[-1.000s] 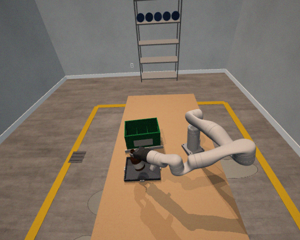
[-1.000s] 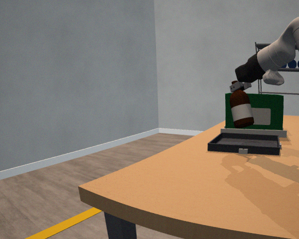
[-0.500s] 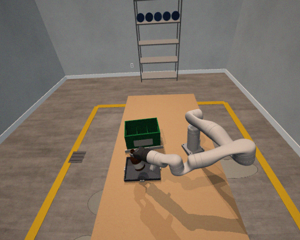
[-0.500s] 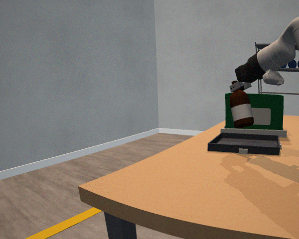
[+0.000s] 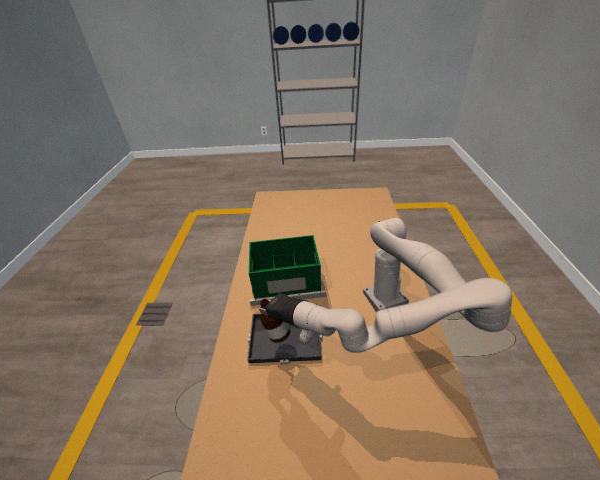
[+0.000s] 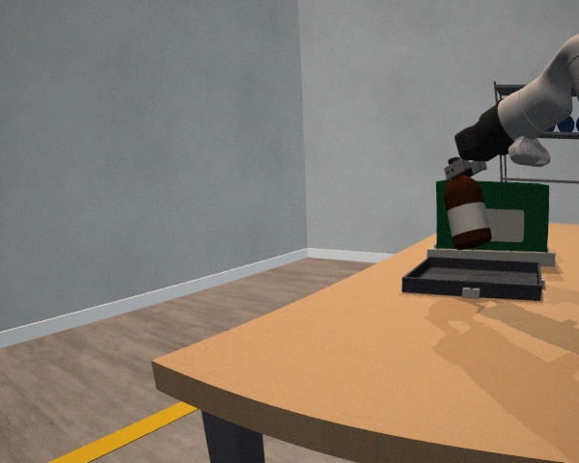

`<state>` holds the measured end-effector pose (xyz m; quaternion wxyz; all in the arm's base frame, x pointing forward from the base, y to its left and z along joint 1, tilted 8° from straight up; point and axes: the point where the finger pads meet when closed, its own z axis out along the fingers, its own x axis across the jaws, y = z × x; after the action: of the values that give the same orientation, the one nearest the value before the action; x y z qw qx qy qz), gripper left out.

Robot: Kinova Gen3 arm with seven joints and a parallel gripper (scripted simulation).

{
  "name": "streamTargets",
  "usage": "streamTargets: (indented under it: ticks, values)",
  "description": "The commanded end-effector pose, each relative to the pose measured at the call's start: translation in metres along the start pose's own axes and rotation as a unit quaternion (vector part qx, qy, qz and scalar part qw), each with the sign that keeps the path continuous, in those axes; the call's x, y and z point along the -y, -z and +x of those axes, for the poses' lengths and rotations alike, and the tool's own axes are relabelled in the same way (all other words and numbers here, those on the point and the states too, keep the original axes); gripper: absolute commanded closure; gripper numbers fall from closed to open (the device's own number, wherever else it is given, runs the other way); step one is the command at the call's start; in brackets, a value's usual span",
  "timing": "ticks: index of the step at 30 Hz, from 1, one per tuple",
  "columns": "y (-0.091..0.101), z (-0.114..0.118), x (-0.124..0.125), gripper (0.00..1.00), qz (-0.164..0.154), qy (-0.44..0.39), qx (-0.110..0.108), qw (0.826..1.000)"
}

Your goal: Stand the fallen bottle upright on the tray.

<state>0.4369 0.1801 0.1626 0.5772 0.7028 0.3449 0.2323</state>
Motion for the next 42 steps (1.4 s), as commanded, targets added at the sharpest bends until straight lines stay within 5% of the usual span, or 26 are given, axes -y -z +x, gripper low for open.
streamTargets:
  ticks: [1, 42]
  values:
    - [-0.001, 0.0, 0.004, 1.0, 0.001, -0.004, -0.002, 1.0]
    - [-0.013, 0.003, 0.041, 1.0, 0.002, -0.004, -0.005, 1.0]
